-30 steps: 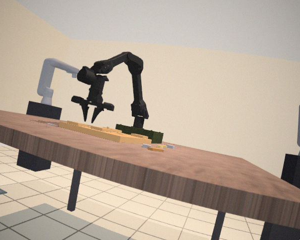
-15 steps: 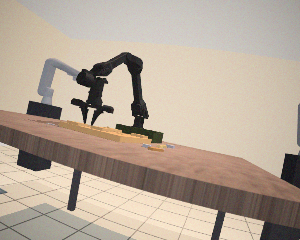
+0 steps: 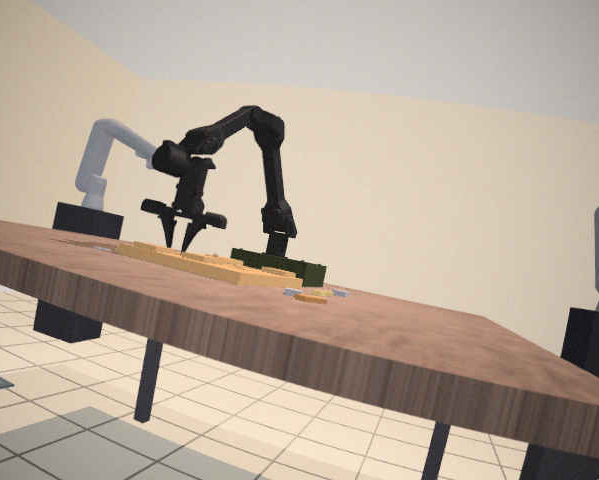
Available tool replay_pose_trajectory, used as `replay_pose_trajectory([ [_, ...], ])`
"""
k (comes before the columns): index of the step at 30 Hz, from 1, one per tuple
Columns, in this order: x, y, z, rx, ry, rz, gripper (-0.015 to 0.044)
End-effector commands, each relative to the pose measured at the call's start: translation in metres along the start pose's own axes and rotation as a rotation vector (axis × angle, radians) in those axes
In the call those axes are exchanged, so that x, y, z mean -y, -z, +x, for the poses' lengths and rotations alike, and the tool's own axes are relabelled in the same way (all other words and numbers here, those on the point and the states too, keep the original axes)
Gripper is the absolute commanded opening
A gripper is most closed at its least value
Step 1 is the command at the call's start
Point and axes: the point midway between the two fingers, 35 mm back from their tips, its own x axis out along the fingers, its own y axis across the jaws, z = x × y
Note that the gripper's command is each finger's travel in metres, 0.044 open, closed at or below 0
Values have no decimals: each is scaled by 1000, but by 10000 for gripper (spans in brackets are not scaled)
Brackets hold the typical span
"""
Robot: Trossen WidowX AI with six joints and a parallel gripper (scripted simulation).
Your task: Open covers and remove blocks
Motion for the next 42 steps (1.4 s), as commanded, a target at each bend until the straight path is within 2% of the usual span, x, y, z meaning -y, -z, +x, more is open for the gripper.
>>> replay_pose_trajectory([
  [1, 2, -1, 7, 8, 12, -2, 144],
  [42, 2, -1, 13, 8, 12, -2, 144],
])
